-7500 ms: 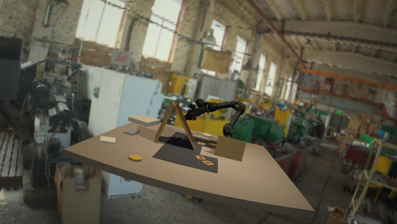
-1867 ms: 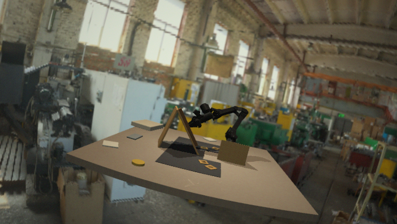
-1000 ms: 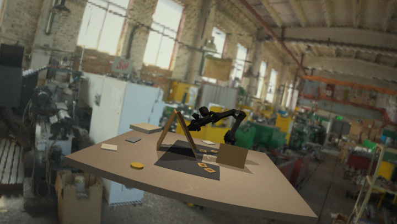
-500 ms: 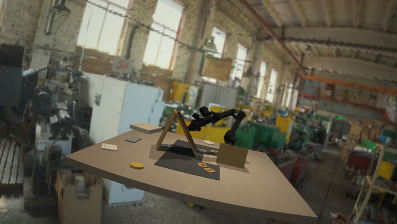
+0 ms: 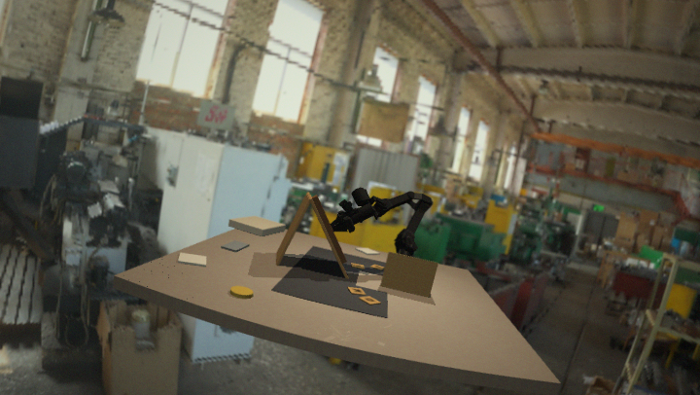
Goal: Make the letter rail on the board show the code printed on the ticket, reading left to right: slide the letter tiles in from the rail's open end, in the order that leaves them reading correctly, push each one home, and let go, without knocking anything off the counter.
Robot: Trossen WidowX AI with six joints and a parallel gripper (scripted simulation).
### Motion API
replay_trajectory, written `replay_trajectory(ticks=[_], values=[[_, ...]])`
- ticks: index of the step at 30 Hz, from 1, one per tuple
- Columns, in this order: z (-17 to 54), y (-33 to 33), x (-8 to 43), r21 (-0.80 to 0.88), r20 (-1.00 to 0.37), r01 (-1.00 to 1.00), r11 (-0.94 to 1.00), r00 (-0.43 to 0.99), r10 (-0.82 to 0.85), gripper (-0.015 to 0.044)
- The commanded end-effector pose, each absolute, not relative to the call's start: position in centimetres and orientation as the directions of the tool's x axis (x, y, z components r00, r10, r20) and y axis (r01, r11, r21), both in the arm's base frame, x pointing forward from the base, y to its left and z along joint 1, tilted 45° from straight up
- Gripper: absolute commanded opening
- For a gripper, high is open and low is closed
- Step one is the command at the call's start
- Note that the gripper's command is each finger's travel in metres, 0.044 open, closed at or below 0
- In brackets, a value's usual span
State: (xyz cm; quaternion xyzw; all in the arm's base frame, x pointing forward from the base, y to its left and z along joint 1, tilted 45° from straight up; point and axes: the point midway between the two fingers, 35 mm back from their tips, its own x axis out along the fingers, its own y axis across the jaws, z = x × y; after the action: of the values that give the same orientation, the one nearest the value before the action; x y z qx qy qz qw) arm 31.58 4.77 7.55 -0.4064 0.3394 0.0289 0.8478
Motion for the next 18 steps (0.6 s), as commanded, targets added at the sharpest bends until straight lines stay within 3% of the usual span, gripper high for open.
replay_trajectory(ticks=[1, 18], values=[[7.29, 4.88, 31.43, -0.670, -0.600, -0.323, 0.669, 0.766, -0.230, 0.0000], [6.53, 5.65, 31.07, -0.669, -0.600, -0.323, 0.669, 0.766, -0.230, 0.0000]])
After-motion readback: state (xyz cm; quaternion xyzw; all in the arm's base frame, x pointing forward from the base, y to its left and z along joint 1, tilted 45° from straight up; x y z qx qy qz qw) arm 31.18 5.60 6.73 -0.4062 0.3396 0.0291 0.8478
